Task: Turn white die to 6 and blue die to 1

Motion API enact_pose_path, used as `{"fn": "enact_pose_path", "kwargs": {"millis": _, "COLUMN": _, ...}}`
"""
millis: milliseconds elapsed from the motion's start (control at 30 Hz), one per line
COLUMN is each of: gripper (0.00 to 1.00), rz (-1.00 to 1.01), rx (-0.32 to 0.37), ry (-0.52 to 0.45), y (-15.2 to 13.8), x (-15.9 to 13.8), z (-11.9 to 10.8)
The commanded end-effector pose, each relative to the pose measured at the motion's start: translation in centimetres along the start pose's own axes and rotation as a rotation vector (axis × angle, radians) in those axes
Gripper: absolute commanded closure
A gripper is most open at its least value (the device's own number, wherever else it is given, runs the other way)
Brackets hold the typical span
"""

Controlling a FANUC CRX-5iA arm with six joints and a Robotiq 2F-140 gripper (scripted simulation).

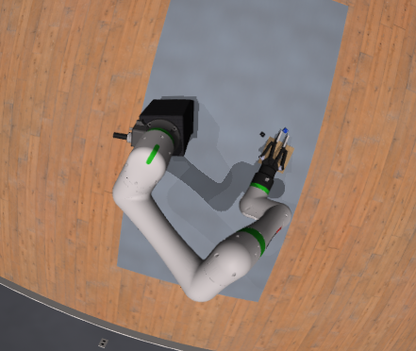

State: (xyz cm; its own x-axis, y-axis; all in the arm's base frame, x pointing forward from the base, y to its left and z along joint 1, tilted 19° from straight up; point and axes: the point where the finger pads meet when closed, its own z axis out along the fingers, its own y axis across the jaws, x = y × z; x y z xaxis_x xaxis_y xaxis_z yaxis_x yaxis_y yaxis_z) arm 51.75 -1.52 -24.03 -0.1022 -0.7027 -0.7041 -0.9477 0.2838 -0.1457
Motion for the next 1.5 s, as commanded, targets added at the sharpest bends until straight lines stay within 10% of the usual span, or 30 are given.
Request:
{"fn": "enact_pose_path", "kwargs": {"millis": 0, "gripper": 0.79, "rz": 0.0, "rx": 0.0, "ry": 0.0, "y": 0.0, "x": 0.0, "z": -1.0}}
{"fn": "enact_pose_path", "kwargs": {"millis": 1233, "gripper": 0.79, "rz": 0.0, "rx": 0.0, "ry": 0.002, "y": 0.0, "x": -5.3, "z": -4.1}}
{"fn": "enact_pose_path", "kwargs": {"millis": 1467, "gripper": 0.79, "rz": -0.005, "rx": 0.013, "ry": 0.14, "y": -0.2, "x": -6.2, "z": -3.7}}
